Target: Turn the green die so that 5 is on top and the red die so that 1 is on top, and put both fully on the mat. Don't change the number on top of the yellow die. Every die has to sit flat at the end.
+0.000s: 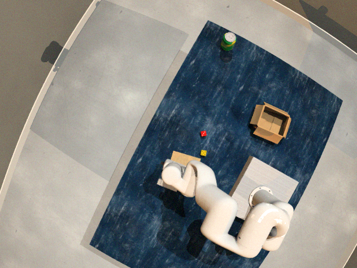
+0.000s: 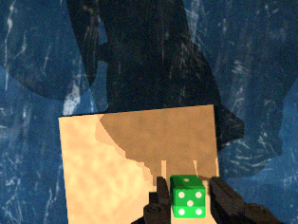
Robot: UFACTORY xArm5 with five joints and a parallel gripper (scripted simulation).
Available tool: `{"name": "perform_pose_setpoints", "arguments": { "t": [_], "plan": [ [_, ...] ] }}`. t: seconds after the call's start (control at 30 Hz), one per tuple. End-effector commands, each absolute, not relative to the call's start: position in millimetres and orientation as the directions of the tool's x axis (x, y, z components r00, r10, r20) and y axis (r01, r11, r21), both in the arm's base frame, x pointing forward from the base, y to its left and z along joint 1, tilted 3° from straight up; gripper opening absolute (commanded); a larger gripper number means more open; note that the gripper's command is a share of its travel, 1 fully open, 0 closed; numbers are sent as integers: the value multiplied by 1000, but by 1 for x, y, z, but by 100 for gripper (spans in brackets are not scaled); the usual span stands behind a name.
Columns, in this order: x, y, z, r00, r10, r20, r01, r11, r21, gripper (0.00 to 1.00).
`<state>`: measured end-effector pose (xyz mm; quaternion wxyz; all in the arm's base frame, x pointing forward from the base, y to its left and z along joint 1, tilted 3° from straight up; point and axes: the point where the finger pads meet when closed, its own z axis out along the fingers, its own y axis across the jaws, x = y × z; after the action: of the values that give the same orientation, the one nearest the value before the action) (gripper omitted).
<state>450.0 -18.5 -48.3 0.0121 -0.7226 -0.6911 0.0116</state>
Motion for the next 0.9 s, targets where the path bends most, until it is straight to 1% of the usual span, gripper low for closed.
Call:
{"name": "perform_pose_setpoints", "arguments": {
  "t": [0.0,0.27,0.4,0.7,0.73,0.87],
  "plan": [
    [452,-19,-35,45,999,0,999,-45,-30,42],
    [453,-20,9,45,999,0,999,-45,-31,42],
    [453,-21,25,45,999,0,999,-45,-31,42],
    [454,-21,33,45,999,0,999,-45,-31,42],
    [454,-21,33,45,999,0,999,-45,-31,100],
    [454,-21,33,45,999,0,999,-45,-31,100]
  ]
}}
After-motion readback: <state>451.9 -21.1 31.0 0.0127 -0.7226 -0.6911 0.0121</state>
